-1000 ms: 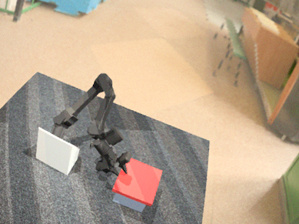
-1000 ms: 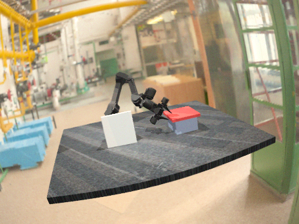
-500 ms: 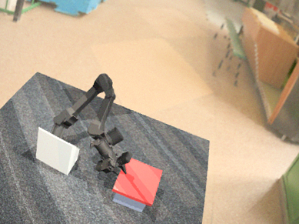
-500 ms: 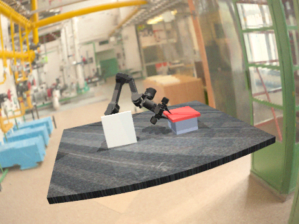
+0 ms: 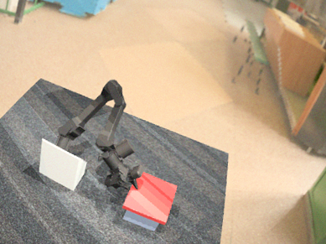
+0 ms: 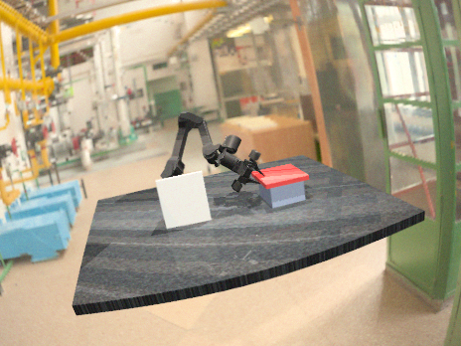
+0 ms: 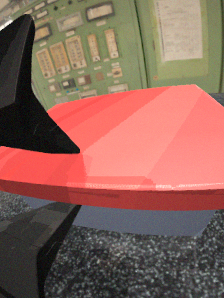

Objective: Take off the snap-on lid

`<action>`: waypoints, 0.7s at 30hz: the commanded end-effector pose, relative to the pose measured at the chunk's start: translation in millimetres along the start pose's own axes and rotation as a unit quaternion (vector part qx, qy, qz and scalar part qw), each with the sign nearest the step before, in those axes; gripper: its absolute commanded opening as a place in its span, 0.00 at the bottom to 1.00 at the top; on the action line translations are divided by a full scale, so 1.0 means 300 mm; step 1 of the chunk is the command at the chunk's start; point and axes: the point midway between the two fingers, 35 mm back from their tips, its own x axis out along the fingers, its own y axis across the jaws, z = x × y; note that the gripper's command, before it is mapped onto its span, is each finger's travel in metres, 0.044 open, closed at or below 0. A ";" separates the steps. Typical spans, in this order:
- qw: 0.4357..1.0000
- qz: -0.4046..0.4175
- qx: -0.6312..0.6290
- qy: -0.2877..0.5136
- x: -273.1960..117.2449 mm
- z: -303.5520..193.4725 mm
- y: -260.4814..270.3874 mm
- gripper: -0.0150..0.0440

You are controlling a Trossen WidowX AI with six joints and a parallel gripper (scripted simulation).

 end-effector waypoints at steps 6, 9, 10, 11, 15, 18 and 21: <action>1.000 0.001 -0.001 0.001 -0.007 0.001 0.008 0.25; 1.000 0.001 -0.001 0.001 -0.009 0.001 0.009 0.25; 1.000 0.001 -0.001 0.001 -0.009 0.001 0.009 0.25; 1.000 0.001 -0.001 0.001 -0.010 0.001 0.009 0.25; 1.000 0.001 -0.001 0.001 -0.013 0.001 0.010 0.25; 1.000 0.001 -0.001 0.001 -0.014 0.001 0.012 0.25; 1.000 0.001 -0.001 0.001 -0.016 0.001 0.013 0.25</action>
